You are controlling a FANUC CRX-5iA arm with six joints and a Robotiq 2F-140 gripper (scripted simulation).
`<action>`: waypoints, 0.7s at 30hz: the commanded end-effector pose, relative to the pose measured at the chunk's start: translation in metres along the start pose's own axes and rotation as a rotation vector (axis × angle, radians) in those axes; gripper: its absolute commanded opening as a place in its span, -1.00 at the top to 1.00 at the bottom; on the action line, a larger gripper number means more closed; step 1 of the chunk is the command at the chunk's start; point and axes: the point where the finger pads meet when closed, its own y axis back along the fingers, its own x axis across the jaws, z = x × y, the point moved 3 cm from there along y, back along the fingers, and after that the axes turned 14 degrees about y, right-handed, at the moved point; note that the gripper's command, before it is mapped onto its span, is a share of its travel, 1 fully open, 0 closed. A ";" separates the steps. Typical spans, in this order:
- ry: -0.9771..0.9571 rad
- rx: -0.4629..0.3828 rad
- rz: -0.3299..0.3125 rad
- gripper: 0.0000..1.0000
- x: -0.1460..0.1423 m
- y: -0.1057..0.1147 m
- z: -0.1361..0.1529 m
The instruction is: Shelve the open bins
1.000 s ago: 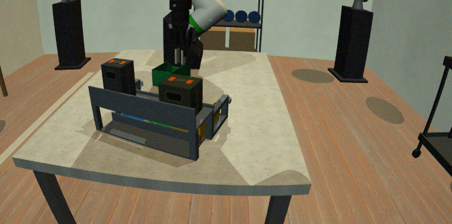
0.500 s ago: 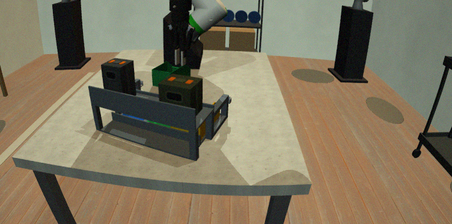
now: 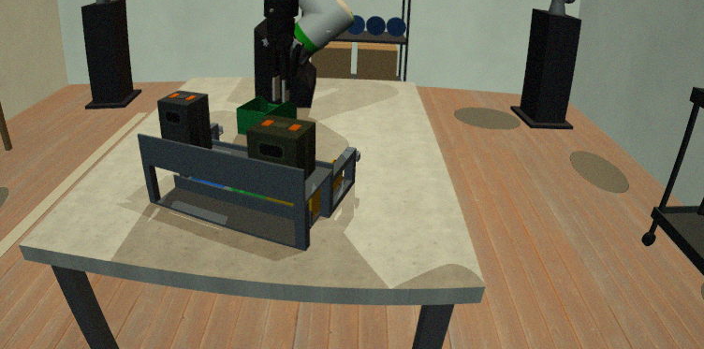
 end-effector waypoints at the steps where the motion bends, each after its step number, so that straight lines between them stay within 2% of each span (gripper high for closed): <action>1: 0.000 0.000 0.000 0.69 0.000 0.000 0.000; 21: 0.000 0.000 0.000 0.69 0.000 -0.010 0.000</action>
